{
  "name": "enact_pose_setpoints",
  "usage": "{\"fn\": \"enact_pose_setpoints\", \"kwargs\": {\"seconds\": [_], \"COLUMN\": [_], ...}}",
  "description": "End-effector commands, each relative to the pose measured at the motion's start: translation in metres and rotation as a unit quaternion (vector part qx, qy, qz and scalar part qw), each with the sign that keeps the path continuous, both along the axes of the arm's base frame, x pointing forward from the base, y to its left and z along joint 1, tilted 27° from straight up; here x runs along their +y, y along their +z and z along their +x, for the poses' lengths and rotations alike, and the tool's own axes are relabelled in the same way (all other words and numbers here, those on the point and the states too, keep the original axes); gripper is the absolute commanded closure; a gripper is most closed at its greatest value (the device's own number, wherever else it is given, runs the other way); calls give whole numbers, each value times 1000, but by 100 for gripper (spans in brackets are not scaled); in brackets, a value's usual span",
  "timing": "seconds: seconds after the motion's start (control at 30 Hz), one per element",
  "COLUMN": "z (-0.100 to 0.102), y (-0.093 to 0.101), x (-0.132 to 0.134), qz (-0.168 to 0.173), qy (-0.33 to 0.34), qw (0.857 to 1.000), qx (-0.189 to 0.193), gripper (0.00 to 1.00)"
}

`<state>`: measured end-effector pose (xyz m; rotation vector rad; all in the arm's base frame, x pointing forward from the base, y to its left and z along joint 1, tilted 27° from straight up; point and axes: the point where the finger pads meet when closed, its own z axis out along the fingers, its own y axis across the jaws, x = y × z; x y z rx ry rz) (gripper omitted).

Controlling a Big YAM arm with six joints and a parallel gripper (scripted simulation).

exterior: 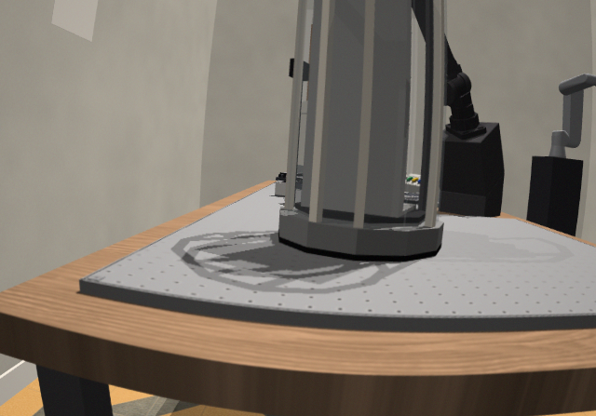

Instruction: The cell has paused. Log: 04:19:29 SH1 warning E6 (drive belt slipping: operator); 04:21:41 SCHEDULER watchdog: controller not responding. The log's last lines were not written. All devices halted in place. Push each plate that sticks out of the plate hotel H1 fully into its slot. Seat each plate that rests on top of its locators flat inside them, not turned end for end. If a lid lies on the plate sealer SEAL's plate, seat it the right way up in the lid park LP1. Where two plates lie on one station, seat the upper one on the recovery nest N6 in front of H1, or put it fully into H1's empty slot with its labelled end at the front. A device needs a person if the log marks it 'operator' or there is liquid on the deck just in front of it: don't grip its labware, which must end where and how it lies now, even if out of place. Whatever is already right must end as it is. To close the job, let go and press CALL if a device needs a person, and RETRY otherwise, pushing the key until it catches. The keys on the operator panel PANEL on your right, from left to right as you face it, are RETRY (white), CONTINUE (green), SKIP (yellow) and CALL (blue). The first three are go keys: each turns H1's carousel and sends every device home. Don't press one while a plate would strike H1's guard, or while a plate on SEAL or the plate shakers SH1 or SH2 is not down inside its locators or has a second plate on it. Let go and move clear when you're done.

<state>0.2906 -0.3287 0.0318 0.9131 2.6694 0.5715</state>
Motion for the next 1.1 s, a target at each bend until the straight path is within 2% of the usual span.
{"fn": "enact_pose_setpoints", "kwargs": {"seconds": [0.0, 0.3, 0.37, 0.4, 0.47, 0.63, 0.7, 0.73, 0.8, 1.07], "z": [11, 44, 44, 37, 52, 64, 65, 54, 54, 59], "y": [14, 43, 43, 45, 48, 57, 56, 51, 48, 48], "x": [11, 11, 11, 1, 16, 25, 25, 15, 15, 21], "qz": [1, -17, -17, -20, -19, -18, -31, -30, -37, -37], "qy": [-3, -3, -3, -19, -3, -3, 27, 22, 42, 52], "qw": [1000, 1000, 1000, 999, 1000, 1000, 999, 999, 998, 998], "qx": [-1, -14, -14, -16, -16, -16, -25, -24, -28, -29], "gripper": [16, 16, 16, 16, 16, 16, 16, 16, 16, 16]}}
